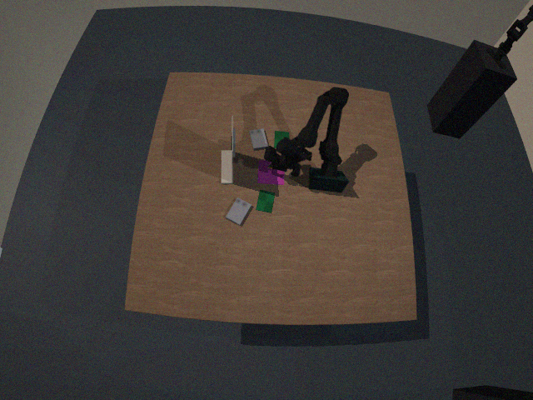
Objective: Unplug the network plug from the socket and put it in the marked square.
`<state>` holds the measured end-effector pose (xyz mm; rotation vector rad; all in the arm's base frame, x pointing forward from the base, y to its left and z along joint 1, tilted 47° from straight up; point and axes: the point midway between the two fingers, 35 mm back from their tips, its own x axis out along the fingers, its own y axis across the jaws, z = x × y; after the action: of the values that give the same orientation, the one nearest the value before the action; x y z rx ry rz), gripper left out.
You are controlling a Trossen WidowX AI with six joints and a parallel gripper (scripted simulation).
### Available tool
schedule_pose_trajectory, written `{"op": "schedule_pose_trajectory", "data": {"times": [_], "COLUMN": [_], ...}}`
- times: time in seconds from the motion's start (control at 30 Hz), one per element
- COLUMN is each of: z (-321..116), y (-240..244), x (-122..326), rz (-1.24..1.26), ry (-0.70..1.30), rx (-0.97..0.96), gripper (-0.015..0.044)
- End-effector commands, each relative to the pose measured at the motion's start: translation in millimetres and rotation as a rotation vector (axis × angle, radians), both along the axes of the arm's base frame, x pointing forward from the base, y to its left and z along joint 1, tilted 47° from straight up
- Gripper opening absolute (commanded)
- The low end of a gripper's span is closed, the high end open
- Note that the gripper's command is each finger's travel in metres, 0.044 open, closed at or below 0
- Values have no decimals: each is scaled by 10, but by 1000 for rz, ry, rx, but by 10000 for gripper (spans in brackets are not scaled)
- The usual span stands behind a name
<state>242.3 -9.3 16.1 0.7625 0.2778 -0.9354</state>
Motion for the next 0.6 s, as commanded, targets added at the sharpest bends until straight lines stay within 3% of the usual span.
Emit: {"op": "schedule_pose_trajectory", "data": {"times": [0.0, 0.57], "z": [-37, -134], "y": [-19, -129], "x": [-4, -6], "rz": [5, 5], "ry": [9, 8], "rx": [-2, -3], "gripper": [0, 0]}}
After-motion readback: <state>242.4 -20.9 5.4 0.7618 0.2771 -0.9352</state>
